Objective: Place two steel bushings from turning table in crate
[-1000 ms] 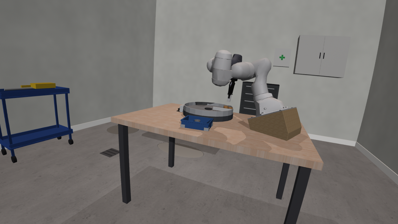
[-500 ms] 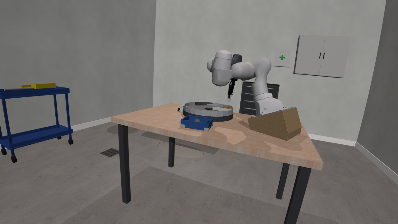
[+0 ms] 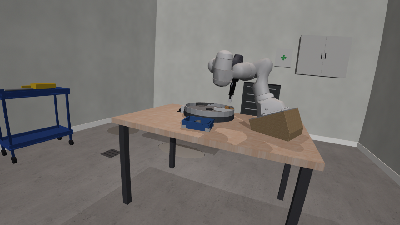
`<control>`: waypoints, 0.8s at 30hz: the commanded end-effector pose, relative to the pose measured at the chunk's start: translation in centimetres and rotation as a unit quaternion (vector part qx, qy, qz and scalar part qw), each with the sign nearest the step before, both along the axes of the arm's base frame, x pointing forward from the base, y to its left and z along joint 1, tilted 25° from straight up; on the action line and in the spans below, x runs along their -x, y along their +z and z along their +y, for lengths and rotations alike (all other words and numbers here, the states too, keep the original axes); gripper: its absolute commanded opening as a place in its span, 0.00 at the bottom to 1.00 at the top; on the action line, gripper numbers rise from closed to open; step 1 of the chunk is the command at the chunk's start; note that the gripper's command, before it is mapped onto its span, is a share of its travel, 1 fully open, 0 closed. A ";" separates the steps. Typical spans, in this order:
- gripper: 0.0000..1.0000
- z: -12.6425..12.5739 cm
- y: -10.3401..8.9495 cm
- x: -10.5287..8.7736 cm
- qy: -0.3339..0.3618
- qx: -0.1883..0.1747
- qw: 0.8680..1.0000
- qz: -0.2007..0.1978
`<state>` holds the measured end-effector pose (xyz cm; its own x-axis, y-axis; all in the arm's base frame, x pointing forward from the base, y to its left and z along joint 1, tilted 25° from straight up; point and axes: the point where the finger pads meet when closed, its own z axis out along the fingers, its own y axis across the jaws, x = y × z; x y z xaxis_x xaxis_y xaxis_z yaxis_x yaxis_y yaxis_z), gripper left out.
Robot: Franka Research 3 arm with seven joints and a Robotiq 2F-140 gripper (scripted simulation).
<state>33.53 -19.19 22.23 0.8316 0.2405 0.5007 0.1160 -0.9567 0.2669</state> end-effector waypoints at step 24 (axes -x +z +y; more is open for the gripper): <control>0.10 0.0 0.0 0.0 0.000 0.000 1.000 0.000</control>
<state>33.53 -19.19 22.23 0.8316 0.2405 0.5007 0.1160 -0.9567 0.2669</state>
